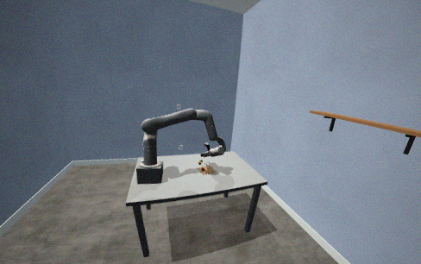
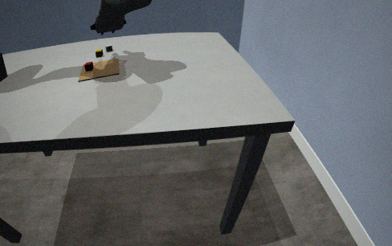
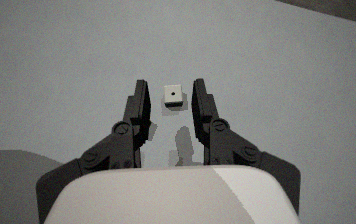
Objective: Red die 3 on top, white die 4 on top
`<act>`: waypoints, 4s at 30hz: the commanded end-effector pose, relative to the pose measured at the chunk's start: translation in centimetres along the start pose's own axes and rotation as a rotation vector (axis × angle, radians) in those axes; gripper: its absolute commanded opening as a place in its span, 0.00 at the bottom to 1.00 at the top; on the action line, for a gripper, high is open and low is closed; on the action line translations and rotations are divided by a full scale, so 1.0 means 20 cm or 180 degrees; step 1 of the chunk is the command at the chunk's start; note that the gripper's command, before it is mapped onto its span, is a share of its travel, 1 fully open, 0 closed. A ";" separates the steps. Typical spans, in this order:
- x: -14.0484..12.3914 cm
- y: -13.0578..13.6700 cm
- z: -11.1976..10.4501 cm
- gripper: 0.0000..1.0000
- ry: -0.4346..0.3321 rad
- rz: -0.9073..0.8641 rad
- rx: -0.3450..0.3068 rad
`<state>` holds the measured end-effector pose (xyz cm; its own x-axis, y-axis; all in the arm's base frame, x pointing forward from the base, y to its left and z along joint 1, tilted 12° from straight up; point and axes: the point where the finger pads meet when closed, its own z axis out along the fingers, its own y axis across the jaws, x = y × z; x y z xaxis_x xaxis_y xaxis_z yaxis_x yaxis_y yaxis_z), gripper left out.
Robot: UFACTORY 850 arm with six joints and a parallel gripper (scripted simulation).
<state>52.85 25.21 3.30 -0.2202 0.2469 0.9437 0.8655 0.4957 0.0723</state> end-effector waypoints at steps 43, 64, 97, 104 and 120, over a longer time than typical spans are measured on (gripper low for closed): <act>0.27 0.00 0.14 1.00 -0.3368 -0.0025 -0.0078; 0.10 0.00 0.19 0.42 -0.3377 -0.0183 0.0041; 0.10 0.00 0.19 0.42 -0.3377 -0.0183 0.0041; 0.10 0.00 0.19 0.42 -0.3375 -0.0184 0.0040; 0.04 0.01 0.23 0.42 -0.3367 -0.0188 0.0037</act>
<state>50.63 29.10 2.96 -0.5460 0.8189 0.1767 0.8376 0.5373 0.0982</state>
